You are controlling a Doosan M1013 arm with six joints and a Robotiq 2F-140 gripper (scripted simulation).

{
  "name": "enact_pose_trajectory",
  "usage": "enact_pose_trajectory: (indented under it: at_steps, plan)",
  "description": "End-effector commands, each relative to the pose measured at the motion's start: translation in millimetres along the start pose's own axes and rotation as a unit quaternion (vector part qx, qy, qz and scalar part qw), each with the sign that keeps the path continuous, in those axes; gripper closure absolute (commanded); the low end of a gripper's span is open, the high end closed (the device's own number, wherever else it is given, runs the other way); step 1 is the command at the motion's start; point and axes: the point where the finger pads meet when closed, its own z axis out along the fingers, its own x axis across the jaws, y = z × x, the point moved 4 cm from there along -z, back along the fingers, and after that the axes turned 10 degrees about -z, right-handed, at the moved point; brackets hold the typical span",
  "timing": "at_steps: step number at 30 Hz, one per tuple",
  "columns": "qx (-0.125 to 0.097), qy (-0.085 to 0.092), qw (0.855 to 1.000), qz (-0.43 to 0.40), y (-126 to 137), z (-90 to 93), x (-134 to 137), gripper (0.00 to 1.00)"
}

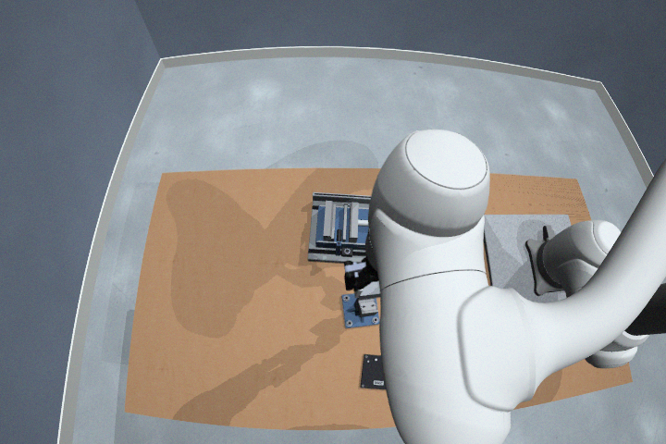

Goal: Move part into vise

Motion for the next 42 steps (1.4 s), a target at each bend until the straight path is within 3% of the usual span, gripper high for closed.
enact_pose_trajectory:
  at_steps: [1,42]
  plan:
    - [0.0,0.0,1.0,0.0,0.0,-0.1,0.0,1.0]
    - [-0.001,0.0,1.0,0.0,-0.2,-0.1,0.0,1.0]
